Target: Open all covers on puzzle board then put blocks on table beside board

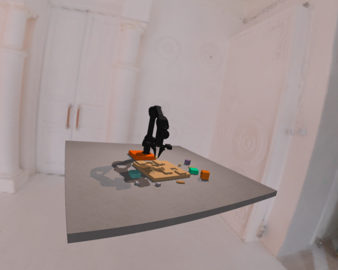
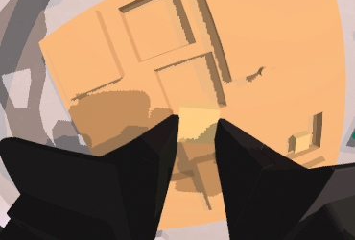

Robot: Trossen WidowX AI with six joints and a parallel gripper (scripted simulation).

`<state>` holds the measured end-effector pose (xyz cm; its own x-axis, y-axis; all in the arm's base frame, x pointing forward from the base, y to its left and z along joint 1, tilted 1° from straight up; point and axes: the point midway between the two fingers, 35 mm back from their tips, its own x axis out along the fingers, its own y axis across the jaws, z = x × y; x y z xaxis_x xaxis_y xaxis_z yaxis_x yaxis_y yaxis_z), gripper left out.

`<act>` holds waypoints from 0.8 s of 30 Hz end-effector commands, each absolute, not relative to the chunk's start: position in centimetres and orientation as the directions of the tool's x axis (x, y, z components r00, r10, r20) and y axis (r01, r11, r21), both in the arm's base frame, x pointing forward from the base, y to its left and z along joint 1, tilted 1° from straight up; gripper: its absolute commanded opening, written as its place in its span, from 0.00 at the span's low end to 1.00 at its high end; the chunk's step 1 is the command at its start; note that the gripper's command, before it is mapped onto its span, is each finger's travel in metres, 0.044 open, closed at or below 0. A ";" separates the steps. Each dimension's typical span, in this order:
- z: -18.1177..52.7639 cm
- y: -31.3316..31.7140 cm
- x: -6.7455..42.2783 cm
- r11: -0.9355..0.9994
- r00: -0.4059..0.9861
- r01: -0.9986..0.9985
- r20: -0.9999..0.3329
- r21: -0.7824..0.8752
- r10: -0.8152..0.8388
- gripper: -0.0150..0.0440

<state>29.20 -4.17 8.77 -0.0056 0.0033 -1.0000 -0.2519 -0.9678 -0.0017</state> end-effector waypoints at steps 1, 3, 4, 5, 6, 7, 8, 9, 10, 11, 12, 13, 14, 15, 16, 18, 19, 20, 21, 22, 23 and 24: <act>10.2 -4.2 29.2 -0.967 0.002 -0.254 -1.000 0.001 -0.001 0.39; 10.7 -4.2 29.2 -0.967 0.002 -0.254 -1.000 0.001 -0.001 0.39; 10.9 -4.2 29.2 -0.967 0.002 -0.254 -1.000 0.001 -0.001 0.39; 11.1 -4.2 29.2 -0.967 0.002 -0.254 -1.000 0.001 -0.001 0.39; 11.3 -4.2 29.2 -0.967 0.002 -0.254 -1.000 0.001 -0.001 0.39; 11.3 -4.2 29.2 -0.967 0.002 -0.254 -1.000 0.001 -0.001 0.39; 11.3 -4.1 29.2 -0.967 0.002 -0.254 -1.000 0.001 -0.001 0.39; 11.3 -3.9 29.2 -0.967 0.002 -0.254 -1.000 0.001 -0.001 0.39; 11.3 -3.6 29.2 -0.967 0.002 -0.254 -1.000 0.000 -0.001 0.39; 11.3 -3.2 29.2 -0.967 0.002 -0.254 -1.000 0.000 -0.001 0.39; 11.3 -2.8 29.2 -0.967 0.002 -0.254 -1.000 0.000 0.000 0.39; 11.3 -2.4 29.2 -0.967 0.002 -0.254 -1.000 -0.001 0.000 0.39; 11.3 -2.0 29.2 -0.967 0.003 -0.254 -1.000 -0.001 0.000 0.39; 11.4 -1.6 29.1 -0.967 0.003 -0.254 -1.000 -0.001 0.001 0.39; 11.4 -1.2 29.1 -0.967 0.003 -0.254 -1.000 -0.002 0.001 0.39; 11.4 -0.4 29.1 -0.967 0.003 -0.254 -1.000 -0.002 0.002 0.39; 11.4 0.0 29.0 -0.967 0.003 -0.254 -1.000 -0.003 0.002 0.39; 11.4 0.4 29.0 -0.967 0.003 -0.254 -1.000 -0.003 0.002 0.39; 11.4 0.8 28.9 -0.967 0.003 -0.254 -1.000 -0.003 0.003 0.39; 11.4 1.2 28.9 -0.967 0.003 -0.254 -1.000 -0.004 0.003 0.39; 11.4 1.6 28.8 -0.967 0.003 -0.254 -1.000 -0.004 0.003 0.39; 11.4 2.0 28.7 -0.967 0.003 -0.254 -1.000 -0.004 0.004 0.39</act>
<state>29.11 0.61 11.34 0.0047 0.0019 -1.0000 -0.2518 -0.9678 -0.0030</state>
